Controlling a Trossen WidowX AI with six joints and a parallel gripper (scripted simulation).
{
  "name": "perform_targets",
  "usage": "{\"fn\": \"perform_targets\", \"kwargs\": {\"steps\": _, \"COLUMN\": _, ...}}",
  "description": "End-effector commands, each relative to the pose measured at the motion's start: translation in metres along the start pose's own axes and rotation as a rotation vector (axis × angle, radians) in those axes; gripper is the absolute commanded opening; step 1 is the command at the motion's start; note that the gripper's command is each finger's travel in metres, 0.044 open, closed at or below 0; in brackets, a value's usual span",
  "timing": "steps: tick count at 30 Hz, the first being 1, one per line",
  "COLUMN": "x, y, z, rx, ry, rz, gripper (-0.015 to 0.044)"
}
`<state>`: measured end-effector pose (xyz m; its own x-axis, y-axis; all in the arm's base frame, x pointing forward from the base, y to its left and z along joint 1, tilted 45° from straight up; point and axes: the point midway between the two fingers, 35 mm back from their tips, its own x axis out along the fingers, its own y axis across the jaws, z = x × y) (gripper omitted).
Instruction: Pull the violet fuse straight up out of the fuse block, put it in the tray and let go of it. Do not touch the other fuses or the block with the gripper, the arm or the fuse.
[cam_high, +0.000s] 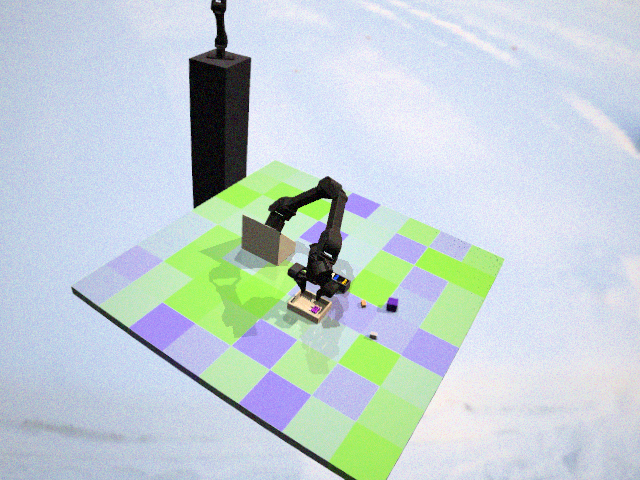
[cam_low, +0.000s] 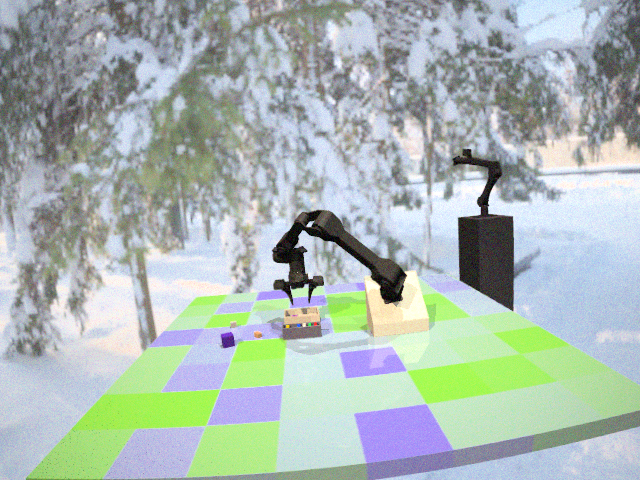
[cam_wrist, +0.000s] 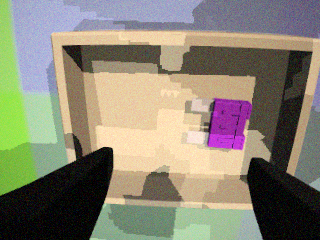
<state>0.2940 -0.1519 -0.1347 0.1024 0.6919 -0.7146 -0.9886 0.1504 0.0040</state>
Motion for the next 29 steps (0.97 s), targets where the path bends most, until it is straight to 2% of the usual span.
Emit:
{"fn": "perform_targets", "kwargs": {"steps": 1, "x": -0.024, "y": -0.001, "z": -0.001, "rx": 0.000, "ry": 0.002, "rz": -0.005, "gripper": 0.0330}}
{"fn": "perform_targets", "kwargs": {"steps": 3, "x": -0.036, "y": 0.000, "z": -0.001, "rx": 0.002, "ry": 0.000, "rz": -0.006, "gripper": 0.0330}}
{"fn": "perform_targets", "kwargs": {"steps": 29, "x": -0.035, "y": -0.001, "z": 0.000, "rx": 0.004, "ry": -0.003, "rz": -0.010, "gripper": 0.0330}}
